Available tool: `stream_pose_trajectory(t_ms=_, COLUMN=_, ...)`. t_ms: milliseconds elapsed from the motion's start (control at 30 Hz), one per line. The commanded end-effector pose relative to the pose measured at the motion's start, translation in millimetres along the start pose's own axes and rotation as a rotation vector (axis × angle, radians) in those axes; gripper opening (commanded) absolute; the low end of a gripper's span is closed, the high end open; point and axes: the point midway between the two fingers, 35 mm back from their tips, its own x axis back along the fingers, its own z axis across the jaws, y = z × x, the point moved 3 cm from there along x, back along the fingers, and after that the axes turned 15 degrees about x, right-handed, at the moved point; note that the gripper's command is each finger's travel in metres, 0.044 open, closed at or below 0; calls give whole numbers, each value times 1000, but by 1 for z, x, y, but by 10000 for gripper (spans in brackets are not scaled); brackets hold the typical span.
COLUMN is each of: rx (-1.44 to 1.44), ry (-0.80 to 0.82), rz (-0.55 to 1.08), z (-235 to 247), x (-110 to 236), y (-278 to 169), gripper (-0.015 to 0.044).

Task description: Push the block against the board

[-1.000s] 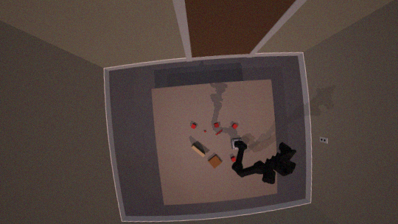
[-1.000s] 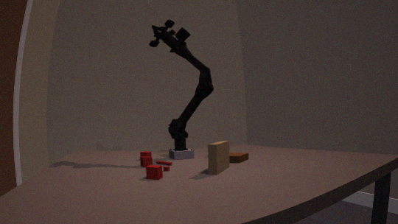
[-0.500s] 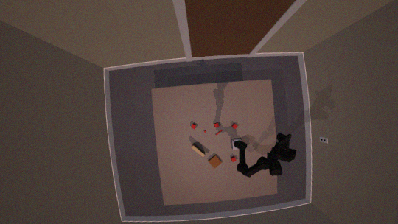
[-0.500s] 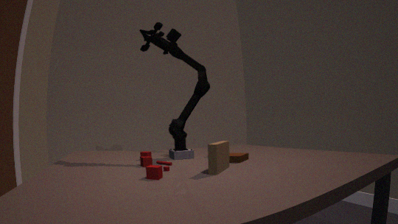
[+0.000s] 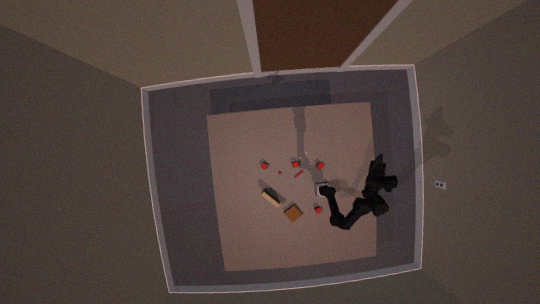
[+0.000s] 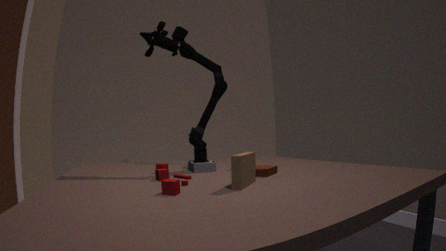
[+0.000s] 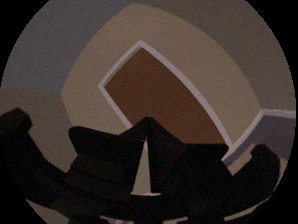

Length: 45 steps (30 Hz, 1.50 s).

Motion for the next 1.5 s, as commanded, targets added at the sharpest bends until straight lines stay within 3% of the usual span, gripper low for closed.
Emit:
stream_pose_trajectory(t_ms=0, rx=24, ry=5, rz=86, z=0, x=-14, y=-22, gripper=0)
stream_pose_trajectory(t_ms=267, rx=66, ry=26, rz=236, z=3, x=-34, y=-64, gripper=0)
stream_pose_trajectory(t_ms=833, rx=124, ry=180, rz=454, z=41, x=-40, y=-134, gripper=0)
stream_pose_trajectory(t_ms=1467, rx=251, ry=329, rz=723, z=84, x=-26, y=-232, gripper=0)
